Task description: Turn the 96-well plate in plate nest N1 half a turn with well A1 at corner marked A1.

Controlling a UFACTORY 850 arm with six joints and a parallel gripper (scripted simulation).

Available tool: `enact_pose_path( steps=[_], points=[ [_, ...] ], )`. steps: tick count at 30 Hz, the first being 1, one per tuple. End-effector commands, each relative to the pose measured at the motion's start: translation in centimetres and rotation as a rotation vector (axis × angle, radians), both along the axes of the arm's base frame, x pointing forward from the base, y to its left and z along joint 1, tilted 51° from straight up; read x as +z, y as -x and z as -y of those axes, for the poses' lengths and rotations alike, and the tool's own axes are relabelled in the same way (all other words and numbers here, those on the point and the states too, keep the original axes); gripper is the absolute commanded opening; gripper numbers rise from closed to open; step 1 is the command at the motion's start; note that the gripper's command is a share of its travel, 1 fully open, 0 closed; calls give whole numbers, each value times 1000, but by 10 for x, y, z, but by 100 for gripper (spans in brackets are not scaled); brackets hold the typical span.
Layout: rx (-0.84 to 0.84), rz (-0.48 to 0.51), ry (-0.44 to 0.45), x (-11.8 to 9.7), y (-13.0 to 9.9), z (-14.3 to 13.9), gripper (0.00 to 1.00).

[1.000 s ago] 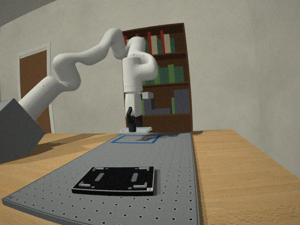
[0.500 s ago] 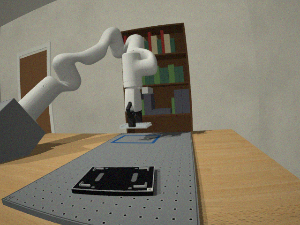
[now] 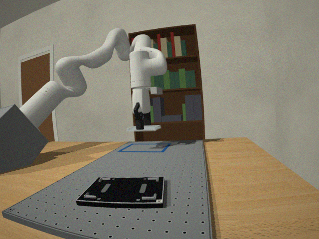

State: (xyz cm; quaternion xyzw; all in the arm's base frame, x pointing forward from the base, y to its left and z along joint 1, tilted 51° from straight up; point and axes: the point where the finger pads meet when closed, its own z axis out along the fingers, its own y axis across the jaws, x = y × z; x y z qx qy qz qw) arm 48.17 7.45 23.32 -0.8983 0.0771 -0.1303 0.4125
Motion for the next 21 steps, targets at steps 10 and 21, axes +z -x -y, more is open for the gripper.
enact_pose_path(
  steps=[10,21],
  points=[
    [0,1,0,3,1,3,0],
    [-167,-191,-79,-16,-4,22,0]
  ],
)
